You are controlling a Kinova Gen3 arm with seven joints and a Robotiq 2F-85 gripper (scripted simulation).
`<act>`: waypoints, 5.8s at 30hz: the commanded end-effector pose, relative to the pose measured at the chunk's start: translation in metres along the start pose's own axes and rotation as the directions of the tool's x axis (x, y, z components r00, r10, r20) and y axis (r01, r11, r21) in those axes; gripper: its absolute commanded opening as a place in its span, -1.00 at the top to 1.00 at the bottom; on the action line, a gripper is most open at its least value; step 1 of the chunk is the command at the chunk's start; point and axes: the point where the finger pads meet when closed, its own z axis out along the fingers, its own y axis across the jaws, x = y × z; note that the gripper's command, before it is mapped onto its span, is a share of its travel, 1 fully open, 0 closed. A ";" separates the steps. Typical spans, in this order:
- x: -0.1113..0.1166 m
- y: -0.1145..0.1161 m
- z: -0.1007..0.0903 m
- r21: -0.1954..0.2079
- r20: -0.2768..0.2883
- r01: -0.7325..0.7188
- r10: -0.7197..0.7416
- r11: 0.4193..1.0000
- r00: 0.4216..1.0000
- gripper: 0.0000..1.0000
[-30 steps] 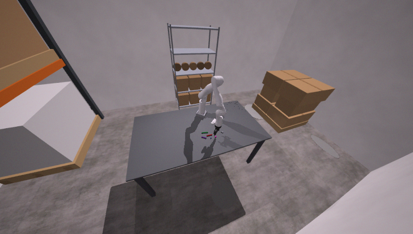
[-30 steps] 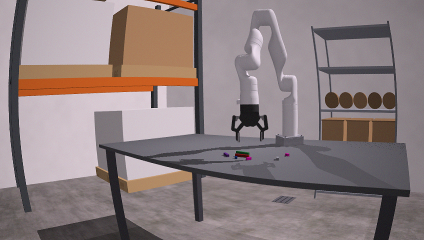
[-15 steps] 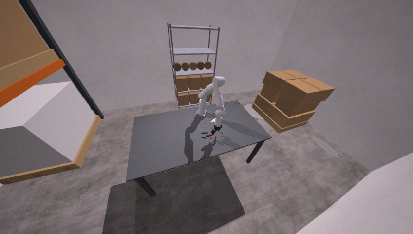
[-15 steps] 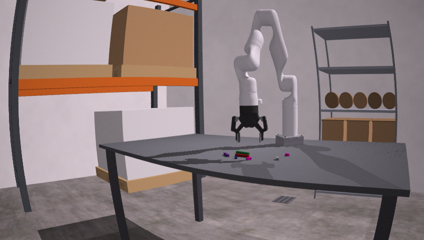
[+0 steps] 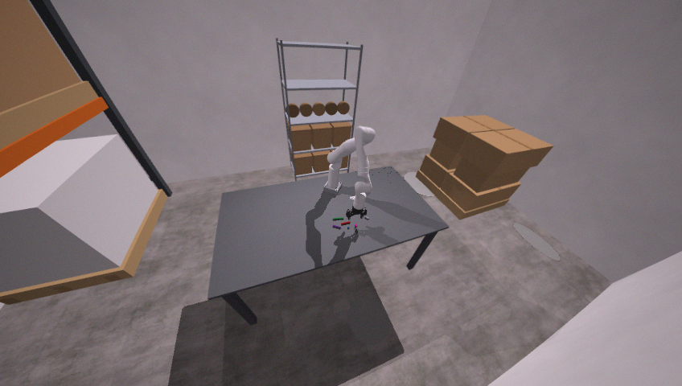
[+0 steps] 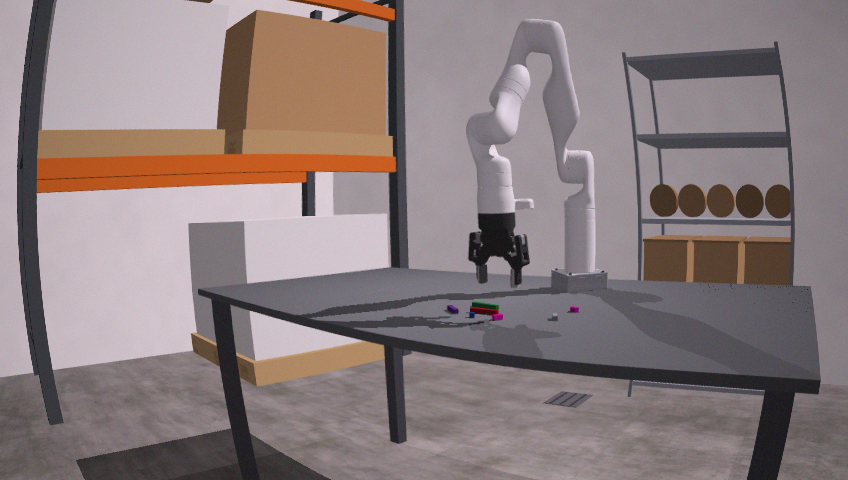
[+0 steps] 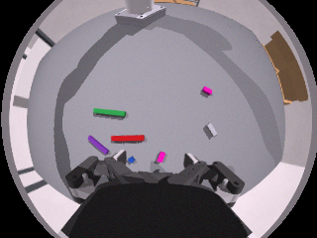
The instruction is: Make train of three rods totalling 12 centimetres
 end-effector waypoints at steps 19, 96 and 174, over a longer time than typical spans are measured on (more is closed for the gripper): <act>0.004 0.001 0.000 0.008 -0.007 -0.790 0.790 0.613 0.613 -1.00; -0.015 0.008 -0.017 -0.051 -0.041 -0.950 0.952 -0.307 -0.305 0.30; -0.017 0.011 0.036 -0.047 -0.042 -0.952 0.953 -0.301 -0.299 0.30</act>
